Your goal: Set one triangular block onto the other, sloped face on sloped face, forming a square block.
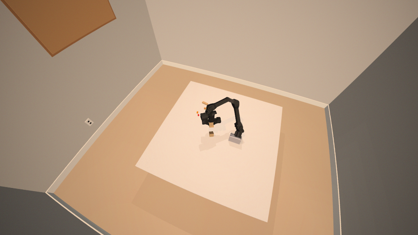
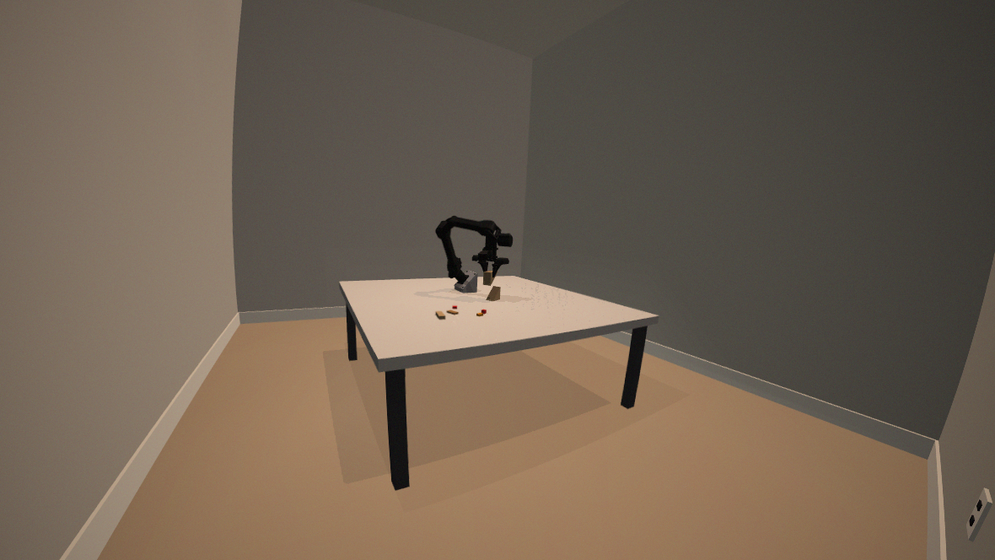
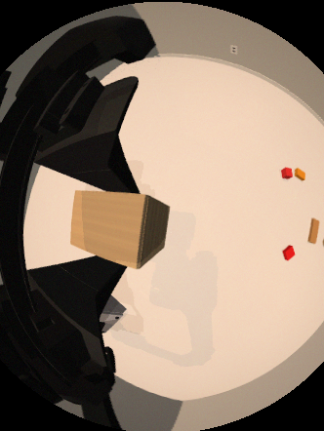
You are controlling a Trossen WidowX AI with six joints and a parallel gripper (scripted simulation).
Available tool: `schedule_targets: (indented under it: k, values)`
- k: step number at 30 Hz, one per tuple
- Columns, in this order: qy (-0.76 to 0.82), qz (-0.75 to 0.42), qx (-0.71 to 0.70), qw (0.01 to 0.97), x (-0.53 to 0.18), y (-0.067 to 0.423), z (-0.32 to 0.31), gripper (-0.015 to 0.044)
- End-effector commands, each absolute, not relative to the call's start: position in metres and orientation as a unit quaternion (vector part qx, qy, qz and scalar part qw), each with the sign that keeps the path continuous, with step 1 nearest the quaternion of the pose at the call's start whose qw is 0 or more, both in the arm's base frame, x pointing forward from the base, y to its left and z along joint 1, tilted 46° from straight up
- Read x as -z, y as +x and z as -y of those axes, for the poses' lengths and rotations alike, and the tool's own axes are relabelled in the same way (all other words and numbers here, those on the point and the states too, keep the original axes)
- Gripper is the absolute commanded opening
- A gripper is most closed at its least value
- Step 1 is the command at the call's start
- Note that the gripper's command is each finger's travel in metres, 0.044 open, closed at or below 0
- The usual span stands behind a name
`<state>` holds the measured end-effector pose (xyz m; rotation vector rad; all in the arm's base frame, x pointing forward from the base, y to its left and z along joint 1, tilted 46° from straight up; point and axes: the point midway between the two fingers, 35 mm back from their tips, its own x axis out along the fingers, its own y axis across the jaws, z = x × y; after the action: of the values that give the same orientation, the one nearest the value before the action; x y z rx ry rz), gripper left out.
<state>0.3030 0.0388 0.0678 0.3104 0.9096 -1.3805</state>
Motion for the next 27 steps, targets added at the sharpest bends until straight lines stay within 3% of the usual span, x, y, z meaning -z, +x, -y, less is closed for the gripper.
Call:
schedule_targets:
  k: [1,27]
  values:
    - [0.135,-0.403,0.612,0.668,-0.055,0.3,-0.032,0.0]
    - [0.13,-0.398,0.617,0.666,-0.012,0.292,-0.01,0.0]
